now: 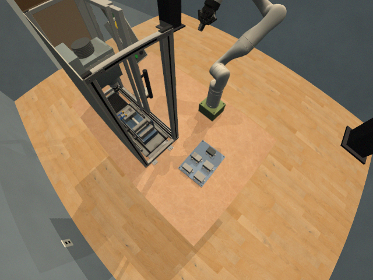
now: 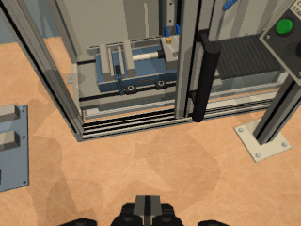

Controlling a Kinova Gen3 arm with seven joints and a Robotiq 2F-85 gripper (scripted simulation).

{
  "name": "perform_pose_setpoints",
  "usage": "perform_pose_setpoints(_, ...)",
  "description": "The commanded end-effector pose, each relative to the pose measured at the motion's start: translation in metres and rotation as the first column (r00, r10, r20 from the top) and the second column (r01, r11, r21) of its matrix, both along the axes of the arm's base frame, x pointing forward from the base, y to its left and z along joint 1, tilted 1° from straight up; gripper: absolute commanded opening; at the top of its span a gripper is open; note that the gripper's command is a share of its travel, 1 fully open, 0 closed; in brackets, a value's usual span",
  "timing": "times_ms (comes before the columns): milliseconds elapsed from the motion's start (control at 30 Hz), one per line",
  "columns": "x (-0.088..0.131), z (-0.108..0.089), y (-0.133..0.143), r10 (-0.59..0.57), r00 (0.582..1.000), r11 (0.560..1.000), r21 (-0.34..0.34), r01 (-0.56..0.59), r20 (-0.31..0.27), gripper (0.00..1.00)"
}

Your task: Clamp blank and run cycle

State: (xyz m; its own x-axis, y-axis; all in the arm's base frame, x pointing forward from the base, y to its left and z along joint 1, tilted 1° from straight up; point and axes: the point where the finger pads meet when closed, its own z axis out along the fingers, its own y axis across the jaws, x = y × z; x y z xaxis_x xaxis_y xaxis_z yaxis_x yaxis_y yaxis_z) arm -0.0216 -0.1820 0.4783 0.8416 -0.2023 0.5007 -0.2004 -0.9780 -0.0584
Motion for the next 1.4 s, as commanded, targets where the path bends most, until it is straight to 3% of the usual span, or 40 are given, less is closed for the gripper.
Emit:
perform_pose_setpoints(0, -0.0097, 0.0134, -0.0123, 0.111, 0.993, 0.993, -0.028, -0.110, 0.041, 0.10)
perform_pose_setpoints(367, -0.0101, 0.0122, -0.0127, 0.112, 0.993, 0.993, -0.031, -0.111, 0.040, 0.10)
perform_pose_setpoints(500, -0.0093, 0.0143, -0.0119, 0.171, 0.983, 0.985, -0.049, -0.168, 0.062, 0.10)
perform_pose_setpoints(1367, -0.0093, 0.0143, -0.0119, 0.171, 0.983, 0.985, -0.049, -0.168, 0.062, 0.10)
